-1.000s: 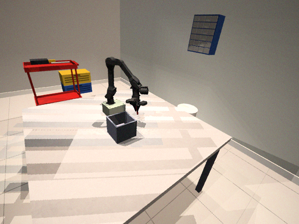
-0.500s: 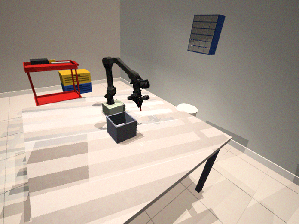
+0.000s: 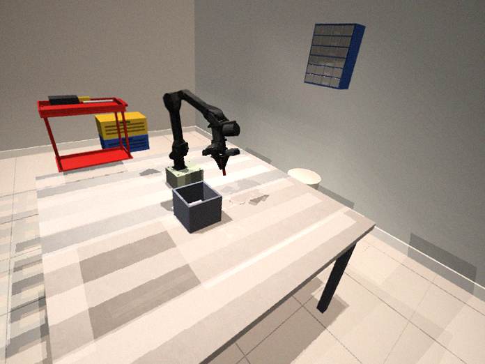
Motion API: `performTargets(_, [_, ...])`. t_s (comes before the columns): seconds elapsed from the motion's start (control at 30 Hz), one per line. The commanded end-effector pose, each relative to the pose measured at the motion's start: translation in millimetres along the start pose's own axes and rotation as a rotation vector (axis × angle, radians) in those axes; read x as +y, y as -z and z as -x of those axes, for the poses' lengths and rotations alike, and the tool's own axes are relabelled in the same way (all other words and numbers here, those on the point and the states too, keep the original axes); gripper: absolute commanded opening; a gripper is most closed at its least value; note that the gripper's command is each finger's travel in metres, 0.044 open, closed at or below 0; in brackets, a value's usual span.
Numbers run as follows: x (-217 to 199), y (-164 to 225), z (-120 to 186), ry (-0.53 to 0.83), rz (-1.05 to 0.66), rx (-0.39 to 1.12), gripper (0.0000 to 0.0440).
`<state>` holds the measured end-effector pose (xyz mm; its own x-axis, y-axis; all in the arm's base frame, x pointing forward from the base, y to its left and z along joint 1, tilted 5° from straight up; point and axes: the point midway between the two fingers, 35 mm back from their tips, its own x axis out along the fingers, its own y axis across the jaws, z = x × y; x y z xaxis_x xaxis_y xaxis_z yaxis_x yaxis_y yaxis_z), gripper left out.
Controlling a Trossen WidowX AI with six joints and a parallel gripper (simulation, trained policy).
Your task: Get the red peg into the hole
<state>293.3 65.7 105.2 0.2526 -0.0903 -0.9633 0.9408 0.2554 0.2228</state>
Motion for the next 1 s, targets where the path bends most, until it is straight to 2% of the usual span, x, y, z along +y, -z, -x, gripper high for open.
performTargets(0.0, [2.7, -15.9, 7.0, 0.002, -0.007, -0.019, 0.0])
performTargets(0.43, [-1.8, -68.8, 7.9, 0.057, -0.052, -0.06, 0.0])
performTargets(0.97, [-7.9, -115.8, -8.6, 0.122, -0.083, -0.045, 0.0])
